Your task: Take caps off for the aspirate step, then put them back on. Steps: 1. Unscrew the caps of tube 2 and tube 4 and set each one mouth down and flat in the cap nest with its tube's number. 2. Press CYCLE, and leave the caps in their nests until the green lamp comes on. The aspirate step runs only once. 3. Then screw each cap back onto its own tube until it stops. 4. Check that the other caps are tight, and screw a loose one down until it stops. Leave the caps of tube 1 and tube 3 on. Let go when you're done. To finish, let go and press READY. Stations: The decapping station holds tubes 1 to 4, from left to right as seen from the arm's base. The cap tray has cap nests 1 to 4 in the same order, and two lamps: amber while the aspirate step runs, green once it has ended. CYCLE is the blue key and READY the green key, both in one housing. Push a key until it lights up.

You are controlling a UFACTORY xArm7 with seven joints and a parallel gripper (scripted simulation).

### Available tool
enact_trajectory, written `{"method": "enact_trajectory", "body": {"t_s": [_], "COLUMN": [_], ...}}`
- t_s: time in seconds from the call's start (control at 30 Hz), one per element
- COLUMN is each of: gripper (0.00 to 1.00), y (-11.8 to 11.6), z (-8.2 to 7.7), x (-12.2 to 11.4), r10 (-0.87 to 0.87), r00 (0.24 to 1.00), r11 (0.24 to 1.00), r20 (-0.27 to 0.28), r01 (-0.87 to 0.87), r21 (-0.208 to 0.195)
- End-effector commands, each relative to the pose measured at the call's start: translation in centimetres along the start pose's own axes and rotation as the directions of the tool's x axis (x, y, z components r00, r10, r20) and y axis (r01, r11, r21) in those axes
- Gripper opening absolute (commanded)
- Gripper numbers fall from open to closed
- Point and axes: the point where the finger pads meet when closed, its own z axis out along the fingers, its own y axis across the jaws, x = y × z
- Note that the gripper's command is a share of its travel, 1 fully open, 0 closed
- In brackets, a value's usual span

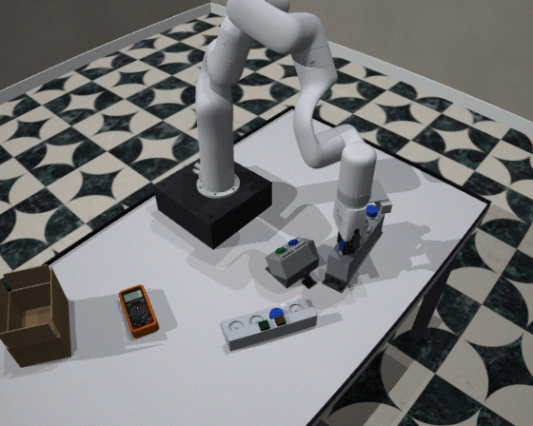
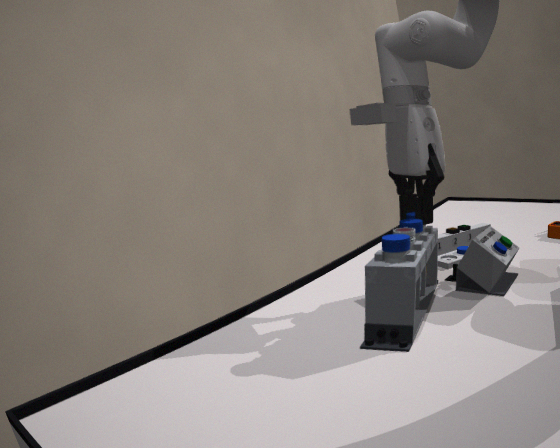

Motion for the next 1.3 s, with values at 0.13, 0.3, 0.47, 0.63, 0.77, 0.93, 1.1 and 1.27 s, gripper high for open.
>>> {"method": "enact_trajectory", "body": {"t_s": [0.13, 0.3, 0.47, 0.63, 0.77, 0.93, 1.1, 1.27], "gripper": [0.0, 0.0, 0.0, 0.0, 0.0, 0.0, 0.0, 0.0], "y": [0.12, 0.12, 0.12, 0.12, 0.12, 0.12, 0.12, 0.12], "z": [-0.12, -0.13, -0.13, -0.15, -0.16, -0.18, -0.19, -0.2], "x": [0.06, 0.06, 0.06, 0.06, 0.06, 0.06, 0.06, 0.06], "r10": [0.005, 0.005, -0.095, -0.243, -0.431, -0.64, -0.811, -0.889], "r00": [1.0, 1.0, 0.995, 0.97, 0.903, 0.768, 0.586, 0.458], "r11": [1.0, 1.0, 0.995, 0.97, 0.903, 0.768, 0.586, 0.458], "r20": [0.001, 0.001, 0.001, 0.002, 0.002, 0.003, 0.003, 0.003], "r01": [-0.005, -0.005, 0.095, 0.243, 0.431, 0.64, 0.811, 0.889], "r21": [-0.003, -0.003, -0.003, -0.003, -0.002, -0.002, -0.001, -0.001]}}
